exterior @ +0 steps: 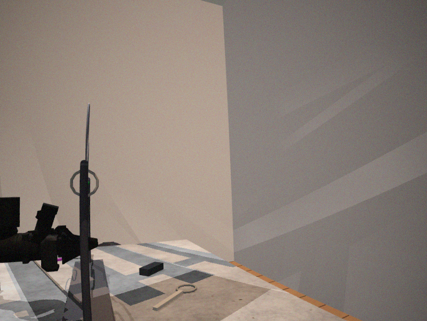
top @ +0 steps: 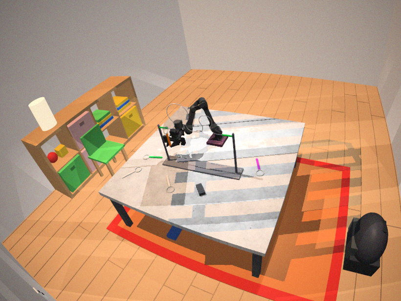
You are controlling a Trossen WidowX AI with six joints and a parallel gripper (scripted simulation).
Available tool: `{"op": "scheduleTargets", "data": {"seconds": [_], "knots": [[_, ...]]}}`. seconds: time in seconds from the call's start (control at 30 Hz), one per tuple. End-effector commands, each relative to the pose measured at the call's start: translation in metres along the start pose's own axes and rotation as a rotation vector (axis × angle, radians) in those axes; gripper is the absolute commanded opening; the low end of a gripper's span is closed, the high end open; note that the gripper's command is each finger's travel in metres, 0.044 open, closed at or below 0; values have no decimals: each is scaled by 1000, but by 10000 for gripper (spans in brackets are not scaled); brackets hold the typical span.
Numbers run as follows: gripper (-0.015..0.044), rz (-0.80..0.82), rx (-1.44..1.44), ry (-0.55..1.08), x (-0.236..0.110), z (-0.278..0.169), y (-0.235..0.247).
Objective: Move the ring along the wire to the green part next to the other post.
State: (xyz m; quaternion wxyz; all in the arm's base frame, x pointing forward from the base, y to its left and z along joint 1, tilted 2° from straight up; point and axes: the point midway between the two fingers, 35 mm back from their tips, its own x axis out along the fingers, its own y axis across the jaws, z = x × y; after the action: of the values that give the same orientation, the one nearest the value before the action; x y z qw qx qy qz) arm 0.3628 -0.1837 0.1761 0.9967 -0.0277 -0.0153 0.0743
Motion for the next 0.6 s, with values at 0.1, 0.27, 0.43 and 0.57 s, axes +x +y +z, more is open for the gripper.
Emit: {"op": "scheduleTargets", "data": {"seconds": [0.1,0.27,0.43,0.57], "knots": [[160,-3,-3,1,2,-1,-1],[160,-3,-3,1,2,-1,-1],[160,-3,-3,1,2,-1,-1],[81,0,1,1,1,-1,0]]}}
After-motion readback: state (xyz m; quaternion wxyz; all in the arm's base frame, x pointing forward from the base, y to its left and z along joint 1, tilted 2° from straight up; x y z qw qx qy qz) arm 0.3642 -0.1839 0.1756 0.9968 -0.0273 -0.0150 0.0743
